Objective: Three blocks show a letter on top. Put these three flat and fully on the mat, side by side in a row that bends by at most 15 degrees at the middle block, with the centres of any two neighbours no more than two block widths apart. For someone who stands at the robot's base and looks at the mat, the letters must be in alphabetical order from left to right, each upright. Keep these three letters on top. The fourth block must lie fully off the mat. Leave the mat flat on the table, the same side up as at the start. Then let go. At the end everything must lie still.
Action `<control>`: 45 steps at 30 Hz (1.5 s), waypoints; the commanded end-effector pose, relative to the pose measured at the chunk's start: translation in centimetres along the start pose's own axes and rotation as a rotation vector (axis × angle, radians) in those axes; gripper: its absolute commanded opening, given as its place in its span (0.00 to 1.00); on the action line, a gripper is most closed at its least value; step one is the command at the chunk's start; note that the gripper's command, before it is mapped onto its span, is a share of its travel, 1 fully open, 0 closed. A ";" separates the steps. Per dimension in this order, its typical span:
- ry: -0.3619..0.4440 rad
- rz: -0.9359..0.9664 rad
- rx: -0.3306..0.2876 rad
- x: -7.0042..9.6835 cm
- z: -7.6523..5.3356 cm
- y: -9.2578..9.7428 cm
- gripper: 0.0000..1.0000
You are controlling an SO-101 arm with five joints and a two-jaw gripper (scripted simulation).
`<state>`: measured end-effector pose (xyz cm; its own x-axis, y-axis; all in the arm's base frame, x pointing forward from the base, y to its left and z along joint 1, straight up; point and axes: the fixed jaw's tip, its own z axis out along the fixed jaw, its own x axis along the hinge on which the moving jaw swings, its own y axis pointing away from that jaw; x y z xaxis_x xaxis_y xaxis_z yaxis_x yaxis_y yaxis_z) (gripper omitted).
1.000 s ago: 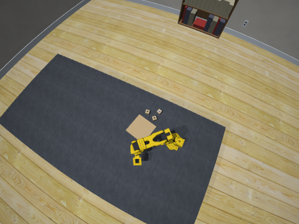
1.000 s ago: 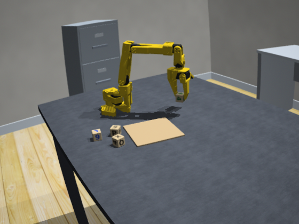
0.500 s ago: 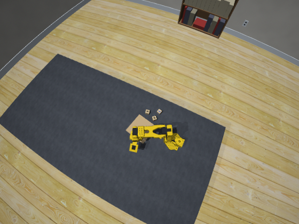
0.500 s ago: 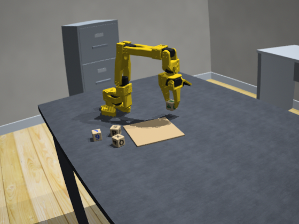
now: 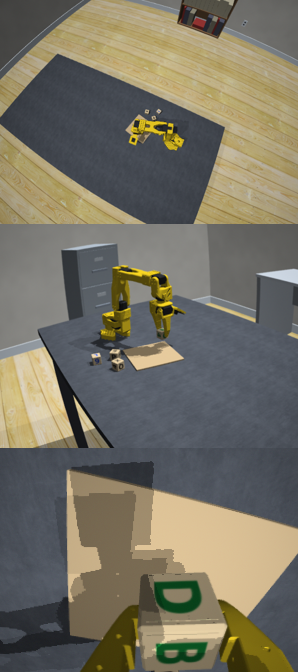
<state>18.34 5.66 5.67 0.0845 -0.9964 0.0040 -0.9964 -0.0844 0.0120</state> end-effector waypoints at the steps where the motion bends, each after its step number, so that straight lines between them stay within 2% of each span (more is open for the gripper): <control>1: -0.021 0.002 0.096 0.0 -1.5 -0.9 0.00; 45: -0.024 0.019 0.104 0.0 -1.6 -0.9 0.00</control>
<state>18.38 5.38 5.79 0.0683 -0.9977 0.0021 -0.9977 -0.0683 0.0033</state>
